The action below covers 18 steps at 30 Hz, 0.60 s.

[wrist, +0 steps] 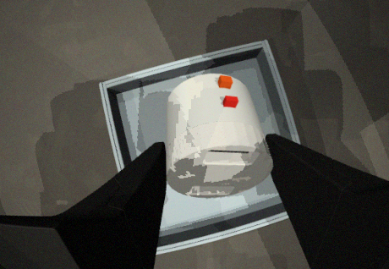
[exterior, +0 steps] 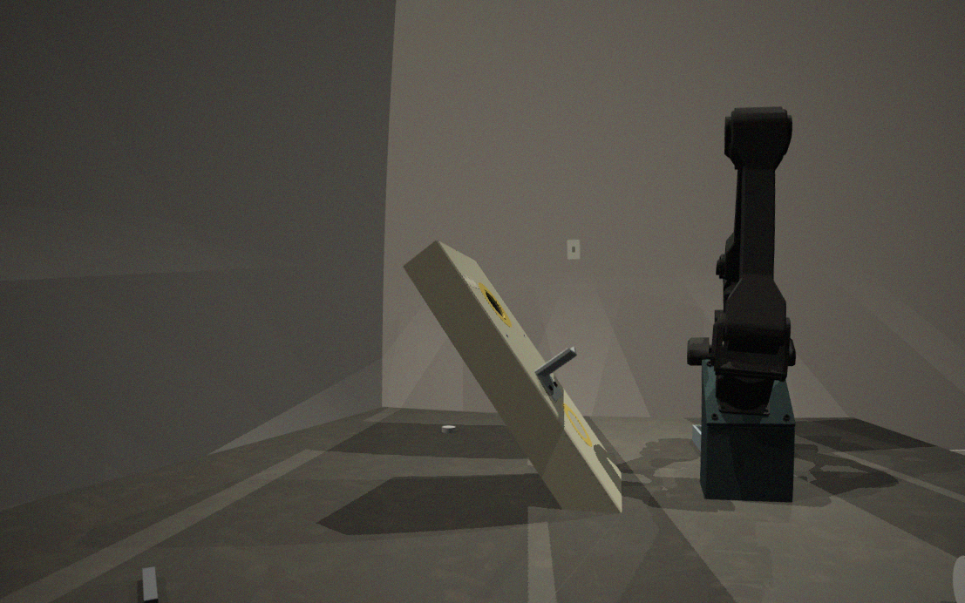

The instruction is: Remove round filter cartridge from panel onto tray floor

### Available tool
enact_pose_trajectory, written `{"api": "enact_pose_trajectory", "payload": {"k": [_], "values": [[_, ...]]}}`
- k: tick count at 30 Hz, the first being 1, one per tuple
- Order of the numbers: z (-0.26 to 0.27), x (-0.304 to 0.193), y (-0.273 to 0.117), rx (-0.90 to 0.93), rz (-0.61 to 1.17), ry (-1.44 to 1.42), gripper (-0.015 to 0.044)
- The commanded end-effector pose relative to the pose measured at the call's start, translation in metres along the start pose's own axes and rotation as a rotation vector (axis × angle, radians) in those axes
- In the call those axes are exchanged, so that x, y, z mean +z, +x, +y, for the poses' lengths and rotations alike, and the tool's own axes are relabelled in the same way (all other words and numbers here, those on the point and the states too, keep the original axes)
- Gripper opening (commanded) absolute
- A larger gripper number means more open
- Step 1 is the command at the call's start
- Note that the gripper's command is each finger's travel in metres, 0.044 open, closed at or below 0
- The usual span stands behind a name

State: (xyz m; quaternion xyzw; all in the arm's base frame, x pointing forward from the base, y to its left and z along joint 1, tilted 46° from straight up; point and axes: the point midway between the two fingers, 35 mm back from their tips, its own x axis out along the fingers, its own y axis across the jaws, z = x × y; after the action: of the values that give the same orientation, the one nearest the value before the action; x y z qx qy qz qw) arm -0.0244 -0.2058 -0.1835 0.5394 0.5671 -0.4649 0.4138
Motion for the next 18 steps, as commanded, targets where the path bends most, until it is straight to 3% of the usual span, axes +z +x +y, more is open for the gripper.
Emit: {"api": "enact_pose_trajectory", "payload": {"k": [1,16,18], "values": [[-0.001,-0.011,0.017,-0.005,0.009,0.003,0.0],[-0.001,-0.038,0.055,-0.006,0.01,0.003,0.0],[-0.001,-0.037,0.051,-0.002,0.019,0.005,0.0052]]}}
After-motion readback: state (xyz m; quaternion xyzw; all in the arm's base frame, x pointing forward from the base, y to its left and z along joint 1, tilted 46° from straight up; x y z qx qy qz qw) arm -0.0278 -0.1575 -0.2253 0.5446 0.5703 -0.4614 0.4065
